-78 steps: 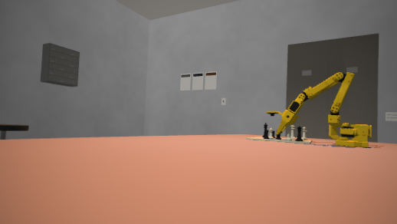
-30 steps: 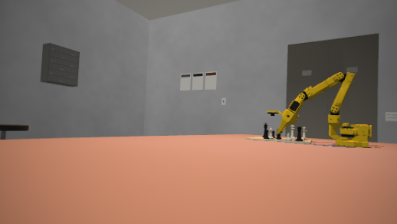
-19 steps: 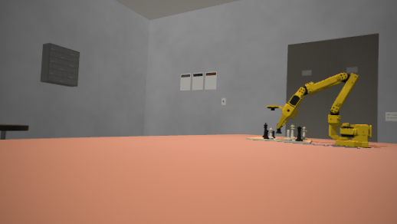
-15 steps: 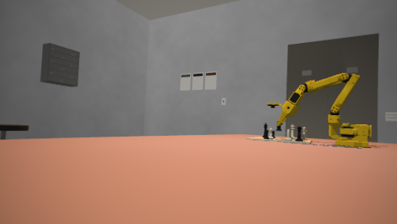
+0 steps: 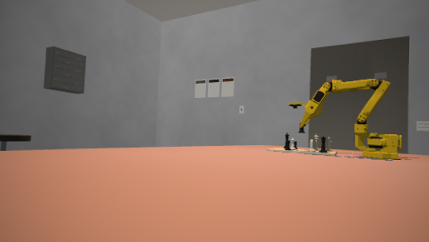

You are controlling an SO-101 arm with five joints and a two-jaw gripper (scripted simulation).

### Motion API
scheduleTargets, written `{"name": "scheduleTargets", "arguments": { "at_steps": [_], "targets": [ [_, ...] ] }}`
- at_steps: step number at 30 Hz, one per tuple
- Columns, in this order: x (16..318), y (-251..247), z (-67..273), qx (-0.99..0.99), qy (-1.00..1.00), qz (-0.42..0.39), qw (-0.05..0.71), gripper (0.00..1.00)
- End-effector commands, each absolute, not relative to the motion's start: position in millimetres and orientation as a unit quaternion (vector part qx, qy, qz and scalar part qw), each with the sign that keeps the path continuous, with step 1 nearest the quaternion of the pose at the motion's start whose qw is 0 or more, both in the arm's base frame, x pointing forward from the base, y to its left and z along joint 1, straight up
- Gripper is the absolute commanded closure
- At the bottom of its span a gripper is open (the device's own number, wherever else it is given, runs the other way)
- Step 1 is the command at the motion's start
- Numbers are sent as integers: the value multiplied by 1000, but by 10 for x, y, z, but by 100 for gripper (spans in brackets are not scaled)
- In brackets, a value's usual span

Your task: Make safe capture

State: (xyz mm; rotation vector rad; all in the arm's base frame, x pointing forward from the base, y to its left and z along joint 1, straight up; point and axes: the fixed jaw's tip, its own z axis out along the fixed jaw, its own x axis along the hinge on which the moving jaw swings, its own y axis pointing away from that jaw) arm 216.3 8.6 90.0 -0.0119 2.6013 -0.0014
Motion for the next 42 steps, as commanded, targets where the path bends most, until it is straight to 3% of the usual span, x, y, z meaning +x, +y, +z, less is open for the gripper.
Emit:
{"name": "scheduleTargets", "arguments": {
  "at_steps": [1,19,34,42],
  "targets": [
    [2161,72,961,-4,963,-2,270,100],
    [2191,-39,988,20,963,-9,270,100],
    [2536,-1282,1012,232,933,-68,265,100],
    [2631,-1635,1024,272,922,-80,263,100]
  ]
}}
